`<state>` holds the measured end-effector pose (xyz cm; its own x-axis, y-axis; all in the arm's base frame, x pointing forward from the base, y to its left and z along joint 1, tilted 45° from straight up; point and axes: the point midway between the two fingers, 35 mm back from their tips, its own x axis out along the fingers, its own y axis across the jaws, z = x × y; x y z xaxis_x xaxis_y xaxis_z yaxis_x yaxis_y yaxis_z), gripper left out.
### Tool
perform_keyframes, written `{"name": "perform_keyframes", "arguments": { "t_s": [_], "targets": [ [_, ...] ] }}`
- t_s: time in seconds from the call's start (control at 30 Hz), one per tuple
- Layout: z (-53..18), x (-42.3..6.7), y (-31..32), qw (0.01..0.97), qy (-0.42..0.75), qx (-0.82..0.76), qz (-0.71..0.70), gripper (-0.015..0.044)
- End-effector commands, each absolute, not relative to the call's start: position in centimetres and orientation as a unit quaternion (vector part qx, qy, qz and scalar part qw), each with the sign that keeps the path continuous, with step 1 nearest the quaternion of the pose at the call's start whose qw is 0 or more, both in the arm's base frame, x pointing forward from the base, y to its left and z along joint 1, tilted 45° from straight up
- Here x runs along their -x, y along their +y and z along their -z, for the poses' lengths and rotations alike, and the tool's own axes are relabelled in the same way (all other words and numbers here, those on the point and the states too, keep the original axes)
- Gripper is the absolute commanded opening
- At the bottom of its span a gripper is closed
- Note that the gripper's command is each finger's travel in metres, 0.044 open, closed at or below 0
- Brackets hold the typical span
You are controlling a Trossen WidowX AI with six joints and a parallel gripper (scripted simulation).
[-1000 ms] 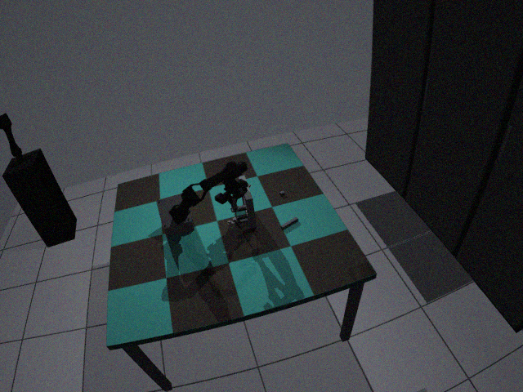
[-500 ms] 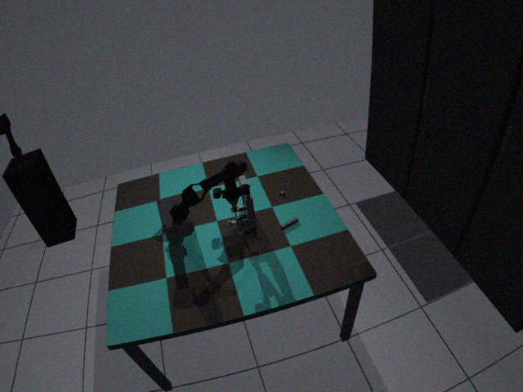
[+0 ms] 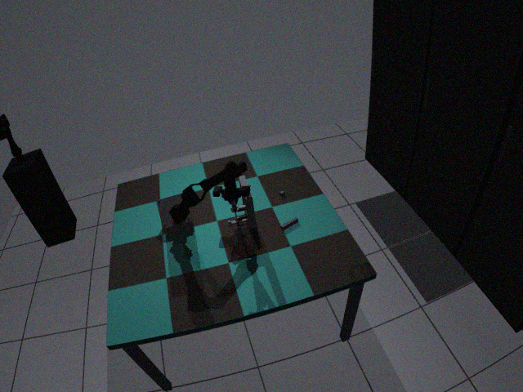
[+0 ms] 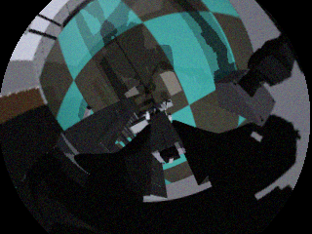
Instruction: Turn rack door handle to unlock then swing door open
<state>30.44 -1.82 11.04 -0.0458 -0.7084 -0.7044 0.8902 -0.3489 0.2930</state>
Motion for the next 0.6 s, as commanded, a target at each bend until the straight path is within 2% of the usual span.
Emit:
{"name": "perform_keyframes", "arguments": {
  "t_s": [0.0,0.13,0.17,0.57],
  "targets": [
    [-10.98,-30.50,-1.78,0.555,0.106,-0.412,0.714,0.0180],
    [-10.98,-30.50,-1.78,0.555,0.106,-0.412,0.714,0.0285],
    [-10.98,-30.50,-1.78,0.555,0.106,-0.412,0.714,0.0295],
    [-10.98,-30.50,-1.78,0.643,0.286,-0.256,0.663,0.0295]
  ]
}}
